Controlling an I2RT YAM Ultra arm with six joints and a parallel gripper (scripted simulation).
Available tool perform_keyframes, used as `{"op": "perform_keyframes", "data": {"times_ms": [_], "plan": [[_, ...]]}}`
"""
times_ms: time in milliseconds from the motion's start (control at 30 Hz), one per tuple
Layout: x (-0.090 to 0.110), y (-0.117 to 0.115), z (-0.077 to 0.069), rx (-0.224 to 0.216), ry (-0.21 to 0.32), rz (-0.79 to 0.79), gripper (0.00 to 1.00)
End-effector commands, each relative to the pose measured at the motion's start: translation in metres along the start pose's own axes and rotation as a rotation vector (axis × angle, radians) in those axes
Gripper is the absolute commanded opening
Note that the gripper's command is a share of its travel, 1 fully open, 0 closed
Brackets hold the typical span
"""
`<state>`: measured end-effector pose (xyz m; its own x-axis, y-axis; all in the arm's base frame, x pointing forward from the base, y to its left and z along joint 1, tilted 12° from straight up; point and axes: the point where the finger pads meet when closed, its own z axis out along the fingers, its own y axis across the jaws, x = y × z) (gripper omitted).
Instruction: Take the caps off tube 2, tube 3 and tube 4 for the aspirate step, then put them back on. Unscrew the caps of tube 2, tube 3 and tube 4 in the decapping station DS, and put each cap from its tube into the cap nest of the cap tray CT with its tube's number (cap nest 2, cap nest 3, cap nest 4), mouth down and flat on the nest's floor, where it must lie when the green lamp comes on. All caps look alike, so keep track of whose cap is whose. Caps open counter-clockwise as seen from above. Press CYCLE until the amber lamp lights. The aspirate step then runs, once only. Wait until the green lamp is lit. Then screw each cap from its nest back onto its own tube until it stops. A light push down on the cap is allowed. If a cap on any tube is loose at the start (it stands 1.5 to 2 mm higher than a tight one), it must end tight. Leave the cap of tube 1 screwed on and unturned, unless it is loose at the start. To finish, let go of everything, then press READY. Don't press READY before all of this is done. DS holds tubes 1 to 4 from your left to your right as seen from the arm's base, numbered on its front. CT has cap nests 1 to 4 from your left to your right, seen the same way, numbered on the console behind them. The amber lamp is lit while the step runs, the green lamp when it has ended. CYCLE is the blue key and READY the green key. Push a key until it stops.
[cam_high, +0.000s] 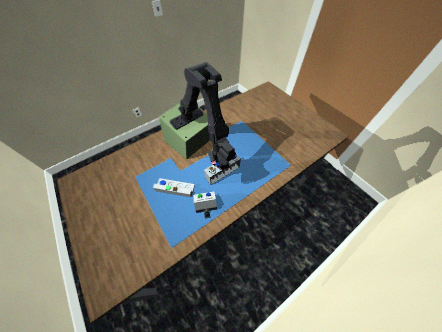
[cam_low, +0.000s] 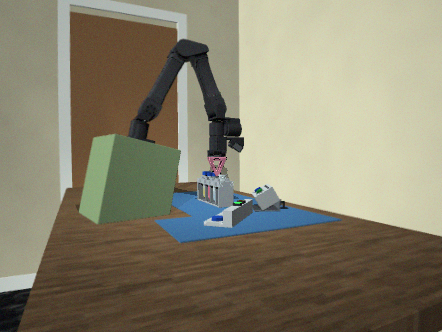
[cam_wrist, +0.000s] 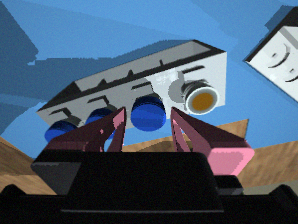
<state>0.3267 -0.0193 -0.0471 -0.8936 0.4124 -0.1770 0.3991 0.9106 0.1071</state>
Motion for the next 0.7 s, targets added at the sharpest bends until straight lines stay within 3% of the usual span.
{"op": "perform_keyframes", "data": {"times_ms": [0,167,233,600,667], "plan": [[-0.0042,0.0009,-0.0030,-0.003,-0.014,-0.099,0.49],[-0.0042,0.0009,-0.0030,-0.002,-0.014,-0.299,0.49],[-0.0042,0.0009,-0.0030,-0.002,-0.014,-0.299,0.49],[-0.0043,0.0010,-0.0030,0.001,-0.014,-0.736,0.49],[-0.0044,0.0010,-0.0029,0.001,-0.014,-0.736,0.49]]}}
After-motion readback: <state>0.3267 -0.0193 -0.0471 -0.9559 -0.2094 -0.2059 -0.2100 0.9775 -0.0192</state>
